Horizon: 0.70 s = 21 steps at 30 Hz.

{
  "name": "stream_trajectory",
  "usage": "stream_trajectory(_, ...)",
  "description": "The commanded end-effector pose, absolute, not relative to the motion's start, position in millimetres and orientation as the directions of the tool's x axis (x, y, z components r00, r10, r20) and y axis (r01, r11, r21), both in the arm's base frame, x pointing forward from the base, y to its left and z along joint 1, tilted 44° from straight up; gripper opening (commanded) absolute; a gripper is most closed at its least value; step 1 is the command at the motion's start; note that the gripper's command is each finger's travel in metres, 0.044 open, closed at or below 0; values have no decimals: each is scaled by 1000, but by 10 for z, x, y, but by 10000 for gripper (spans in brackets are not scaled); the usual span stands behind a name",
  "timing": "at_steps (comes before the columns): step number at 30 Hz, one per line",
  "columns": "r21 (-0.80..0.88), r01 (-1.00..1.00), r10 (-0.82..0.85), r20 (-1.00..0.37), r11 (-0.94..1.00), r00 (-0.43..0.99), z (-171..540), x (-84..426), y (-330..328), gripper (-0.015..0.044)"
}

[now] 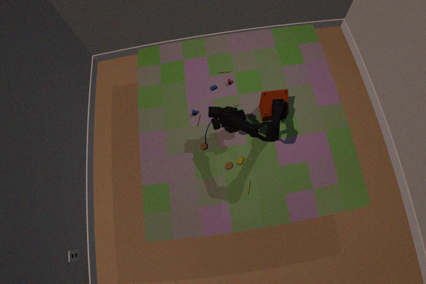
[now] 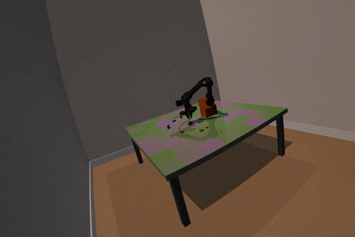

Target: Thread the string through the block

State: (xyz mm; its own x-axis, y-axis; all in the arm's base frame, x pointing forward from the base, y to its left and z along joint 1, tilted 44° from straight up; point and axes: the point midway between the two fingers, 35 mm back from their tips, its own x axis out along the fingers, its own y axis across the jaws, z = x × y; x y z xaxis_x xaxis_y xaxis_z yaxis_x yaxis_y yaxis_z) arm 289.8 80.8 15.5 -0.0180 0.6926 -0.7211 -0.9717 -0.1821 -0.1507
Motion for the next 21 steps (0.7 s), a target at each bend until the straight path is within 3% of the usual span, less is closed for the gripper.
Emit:
stream_trajectory(1, -151, -972, 693, -721, -182, -18, 155, 2898, 808, 210)
stream_trajectory(4, -151, -972, 693, -721, -182, -18, 155, 2898, 808, 239)
stream_trajectory(13, -151, -972, 693, -721, -182, -18, 155, 2898, 808, 3)
stream_trajectory(21, -151, -972, 693, -721, -182, -18, 155, 2898, 808, 0)
